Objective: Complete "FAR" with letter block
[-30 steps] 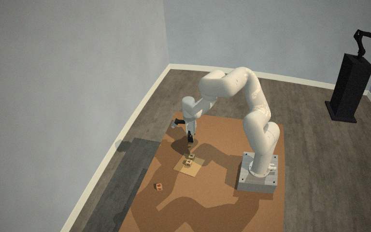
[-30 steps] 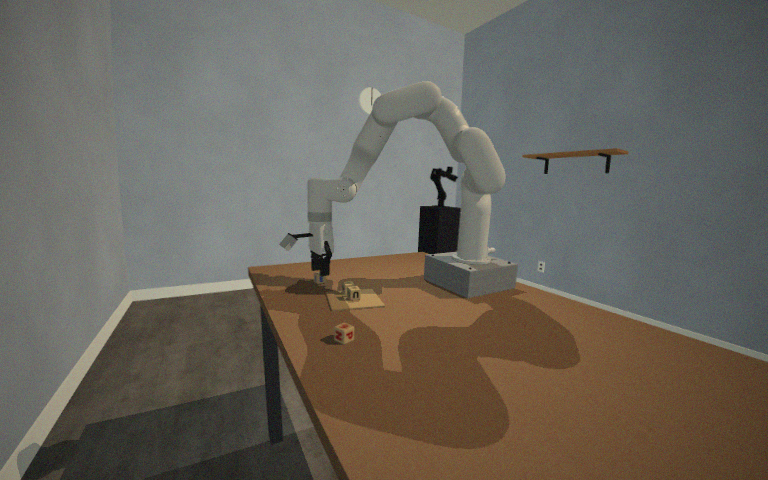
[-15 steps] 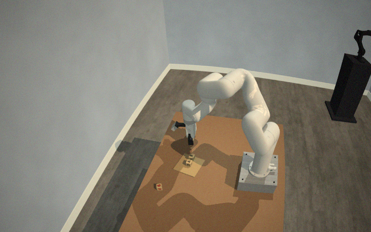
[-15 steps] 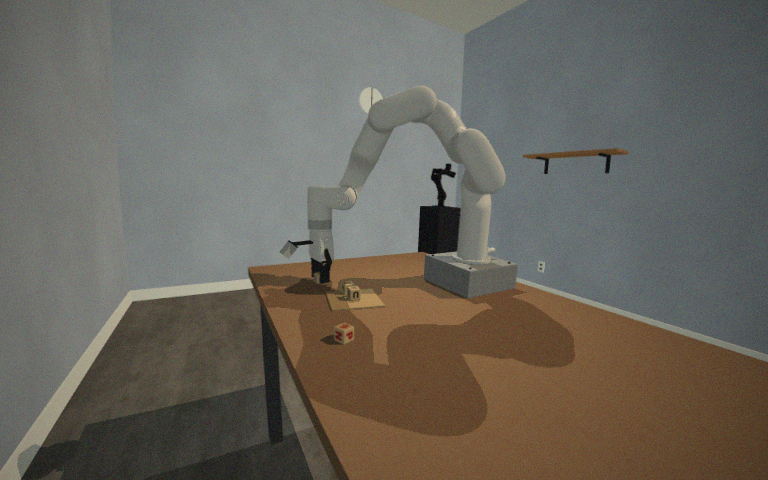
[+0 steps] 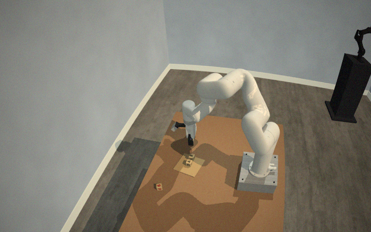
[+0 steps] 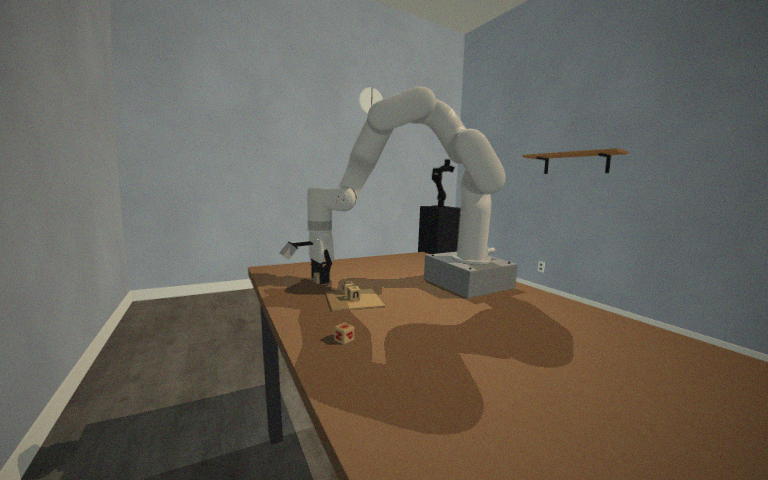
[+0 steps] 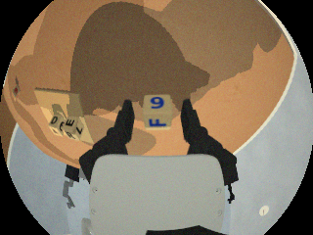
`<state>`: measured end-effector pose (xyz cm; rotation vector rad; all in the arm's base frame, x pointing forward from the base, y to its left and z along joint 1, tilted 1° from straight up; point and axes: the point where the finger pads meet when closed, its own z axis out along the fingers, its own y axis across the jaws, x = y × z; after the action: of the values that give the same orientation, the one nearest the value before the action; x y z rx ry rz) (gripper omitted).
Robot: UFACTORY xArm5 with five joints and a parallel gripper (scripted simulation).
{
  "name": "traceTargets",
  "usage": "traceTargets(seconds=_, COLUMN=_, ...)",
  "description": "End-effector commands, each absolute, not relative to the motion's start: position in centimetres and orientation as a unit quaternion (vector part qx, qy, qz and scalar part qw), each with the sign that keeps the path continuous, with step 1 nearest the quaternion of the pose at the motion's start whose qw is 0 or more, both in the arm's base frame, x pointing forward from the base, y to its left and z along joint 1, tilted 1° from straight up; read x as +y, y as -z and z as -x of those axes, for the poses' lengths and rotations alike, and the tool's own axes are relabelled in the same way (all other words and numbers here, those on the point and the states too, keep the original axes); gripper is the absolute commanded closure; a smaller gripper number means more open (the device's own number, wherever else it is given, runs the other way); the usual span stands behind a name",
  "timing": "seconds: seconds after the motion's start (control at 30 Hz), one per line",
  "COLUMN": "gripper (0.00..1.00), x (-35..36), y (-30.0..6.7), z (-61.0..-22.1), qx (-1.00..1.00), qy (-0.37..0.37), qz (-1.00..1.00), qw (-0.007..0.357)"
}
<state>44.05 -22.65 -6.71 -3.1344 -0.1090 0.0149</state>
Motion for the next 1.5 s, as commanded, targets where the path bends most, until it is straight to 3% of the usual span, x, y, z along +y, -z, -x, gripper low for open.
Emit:
traceTargets(seconds=0.0, gripper=0.31, x=-22.72, y=6.58, z=-44.18, qx=-0.035, qy=-0.003, qz=0.999, qw=0.002)
traceTargets(seconds=0.8, gripper=0.31, x=-22.72, y=6.58, z=-44.18, qx=-0.035, qy=-0.003, qz=0.999, qw=0.002)
traceTargets(seconds=0.83, gripper=0.53, x=-22.72, y=6.58, z=-44.18, qx=-0.035, qy=-0.003, qz=0.999, qw=0.002)
traceTargets(seconds=1.37, gripper=0.53, x=-22.72, y=6.58, z=-44.18, qx=-0.035, qy=-0.003, qz=0.999, qw=0.002)
traceTargets(seconds=1.4, gripper=0.73, x=-22.72, y=6.58, z=-44.18, qx=-0.035, qy=-0.003, qz=0.999, qw=0.002)
traceTargets(seconds=1.47, gripper=0.73, x=-22.72, y=6.58, z=-44.18, qx=-0.035, qy=-0.003, qz=0.999, qw=0.002)
